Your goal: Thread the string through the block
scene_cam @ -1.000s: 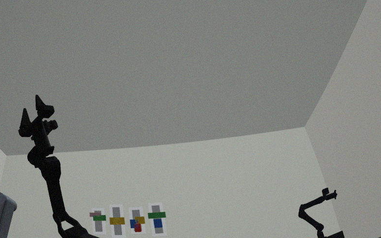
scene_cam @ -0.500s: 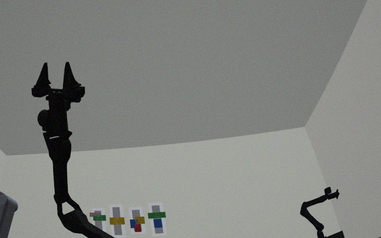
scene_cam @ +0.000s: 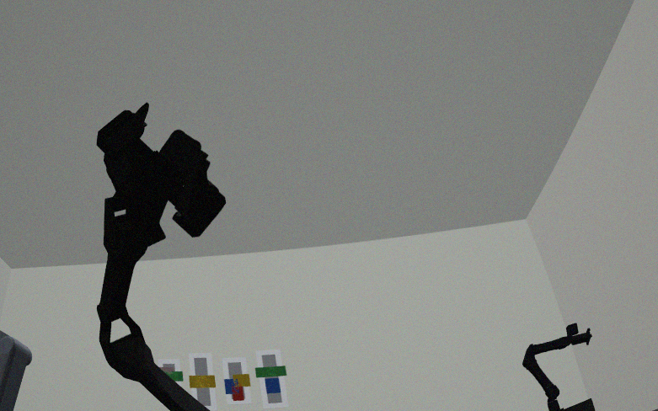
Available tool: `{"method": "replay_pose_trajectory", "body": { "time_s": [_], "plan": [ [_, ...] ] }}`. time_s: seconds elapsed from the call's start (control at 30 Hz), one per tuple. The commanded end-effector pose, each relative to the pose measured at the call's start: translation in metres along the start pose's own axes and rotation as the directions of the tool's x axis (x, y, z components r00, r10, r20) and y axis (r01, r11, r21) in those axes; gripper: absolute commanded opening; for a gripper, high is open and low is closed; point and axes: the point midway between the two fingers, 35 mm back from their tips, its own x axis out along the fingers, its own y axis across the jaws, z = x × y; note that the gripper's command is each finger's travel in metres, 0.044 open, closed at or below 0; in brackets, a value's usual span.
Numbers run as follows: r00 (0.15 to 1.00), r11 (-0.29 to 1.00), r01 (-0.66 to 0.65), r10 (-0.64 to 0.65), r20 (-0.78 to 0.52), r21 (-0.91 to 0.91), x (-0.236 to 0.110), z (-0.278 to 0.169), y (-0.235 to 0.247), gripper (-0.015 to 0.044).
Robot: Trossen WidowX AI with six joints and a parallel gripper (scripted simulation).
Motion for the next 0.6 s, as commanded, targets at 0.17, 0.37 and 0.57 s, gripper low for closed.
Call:
{"method": "replay_pose_trajectory", "body": {
  "time_s": [0.17, 0.37, 0.57],
  "plan": [
    [0.875, 0.927, -0.373, 0.344, -0.340, -0.024, 0.041, -0.074, 0.117, 0.0440],
    [0.638, 0.785, -0.620, 0.513, -0.574, 0.012, 0.033, -0.134, 0.193, 0.0440],
    [0.303, 0.565, -0.820, 0.568, -0.765, 0.094, -0.003, -0.192, 0.252, 0.0440]
  ]
}}
